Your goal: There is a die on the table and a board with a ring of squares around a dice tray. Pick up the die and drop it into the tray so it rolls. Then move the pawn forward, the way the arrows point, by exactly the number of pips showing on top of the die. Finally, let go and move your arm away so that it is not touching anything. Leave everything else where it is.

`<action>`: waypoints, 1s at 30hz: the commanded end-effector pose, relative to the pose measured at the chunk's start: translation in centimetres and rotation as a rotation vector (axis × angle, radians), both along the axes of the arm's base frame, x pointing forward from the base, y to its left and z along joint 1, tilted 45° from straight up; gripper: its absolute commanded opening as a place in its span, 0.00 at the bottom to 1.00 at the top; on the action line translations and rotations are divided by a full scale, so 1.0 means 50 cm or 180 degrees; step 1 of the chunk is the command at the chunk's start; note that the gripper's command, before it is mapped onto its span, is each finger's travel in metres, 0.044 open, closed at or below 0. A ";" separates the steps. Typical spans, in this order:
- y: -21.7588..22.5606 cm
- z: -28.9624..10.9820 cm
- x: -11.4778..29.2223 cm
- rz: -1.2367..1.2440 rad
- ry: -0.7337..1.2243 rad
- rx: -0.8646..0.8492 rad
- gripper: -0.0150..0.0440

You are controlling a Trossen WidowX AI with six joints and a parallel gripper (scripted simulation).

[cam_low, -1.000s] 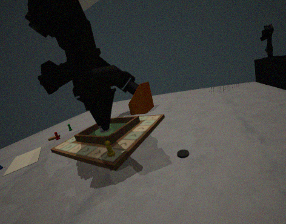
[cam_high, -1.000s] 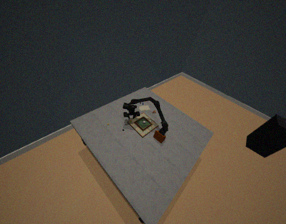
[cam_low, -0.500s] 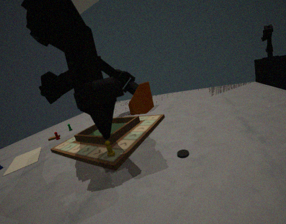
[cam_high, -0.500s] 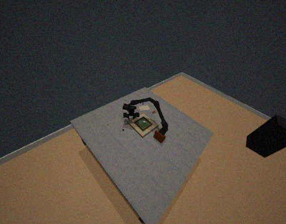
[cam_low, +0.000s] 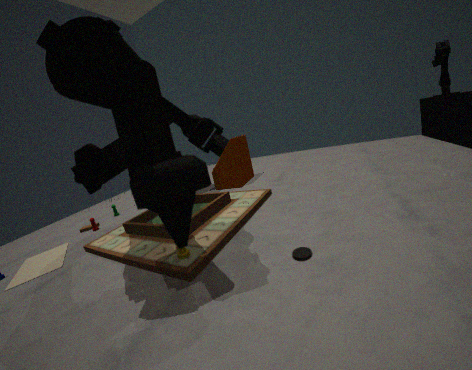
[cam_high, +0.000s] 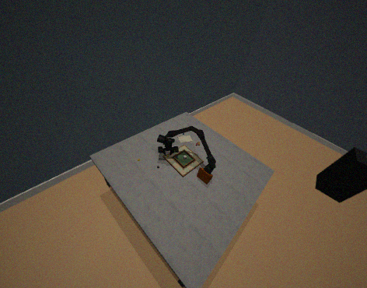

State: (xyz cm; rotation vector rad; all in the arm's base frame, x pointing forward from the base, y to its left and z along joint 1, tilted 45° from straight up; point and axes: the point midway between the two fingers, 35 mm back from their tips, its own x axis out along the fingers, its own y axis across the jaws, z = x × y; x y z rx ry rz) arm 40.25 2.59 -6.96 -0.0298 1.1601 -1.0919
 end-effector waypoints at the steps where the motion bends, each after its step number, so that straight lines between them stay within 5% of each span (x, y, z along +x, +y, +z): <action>1: -0.009 -0.008 -0.001 0.0013 0.0004 -0.0016 0.59; 8: -0.022 -0.021 -0.002 0.0012 0.0004 -0.0018 0.59; 13: -0.022 -0.021 -0.002 0.0012 0.0004 -0.0018 0.37; 30: 0.014 0.009 0.010 0.0029 -0.0004 0.0002 0.25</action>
